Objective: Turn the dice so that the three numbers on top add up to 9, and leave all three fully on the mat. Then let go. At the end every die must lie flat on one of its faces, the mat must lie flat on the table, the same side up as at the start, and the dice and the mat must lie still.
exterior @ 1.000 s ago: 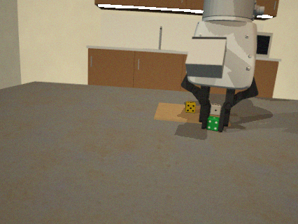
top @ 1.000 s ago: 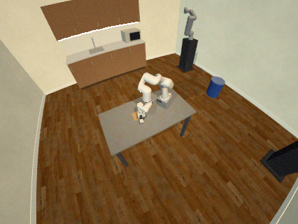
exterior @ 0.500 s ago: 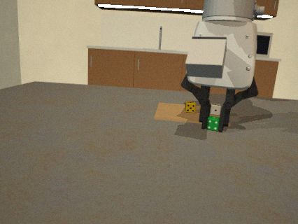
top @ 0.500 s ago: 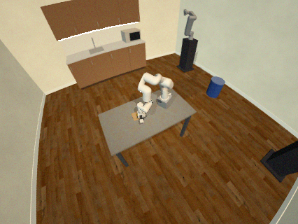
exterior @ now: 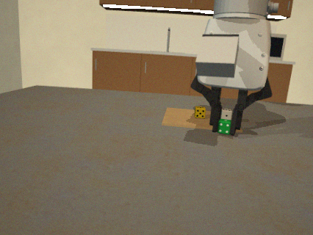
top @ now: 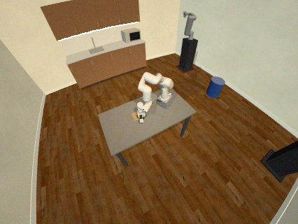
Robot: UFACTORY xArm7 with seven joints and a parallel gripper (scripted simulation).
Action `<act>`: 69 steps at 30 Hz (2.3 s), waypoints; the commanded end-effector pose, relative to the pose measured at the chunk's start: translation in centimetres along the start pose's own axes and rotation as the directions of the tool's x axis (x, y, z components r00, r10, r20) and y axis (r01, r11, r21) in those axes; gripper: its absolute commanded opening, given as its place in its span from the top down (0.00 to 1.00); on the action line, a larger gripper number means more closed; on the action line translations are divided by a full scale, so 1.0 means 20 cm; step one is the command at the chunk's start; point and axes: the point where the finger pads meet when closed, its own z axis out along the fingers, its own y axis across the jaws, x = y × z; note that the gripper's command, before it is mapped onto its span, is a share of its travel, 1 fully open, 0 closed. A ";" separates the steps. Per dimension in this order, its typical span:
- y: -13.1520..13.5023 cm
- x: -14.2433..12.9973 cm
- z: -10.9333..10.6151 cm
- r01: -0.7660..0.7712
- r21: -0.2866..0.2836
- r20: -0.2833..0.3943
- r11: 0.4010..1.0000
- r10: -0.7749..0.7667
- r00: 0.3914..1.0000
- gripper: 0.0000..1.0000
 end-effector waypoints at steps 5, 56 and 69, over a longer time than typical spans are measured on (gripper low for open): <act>0.01 0.00 -0.15 0.000 -0.002 -0.001 1.000 0.000 1.000 0.85; 0.54 -0.32 -0.51 0.284 -0.002 0.000 0.959 -0.284 0.959 0.85; 0.55 -0.33 -0.51 0.290 -0.002 0.000 0.957 -0.290 0.957 0.85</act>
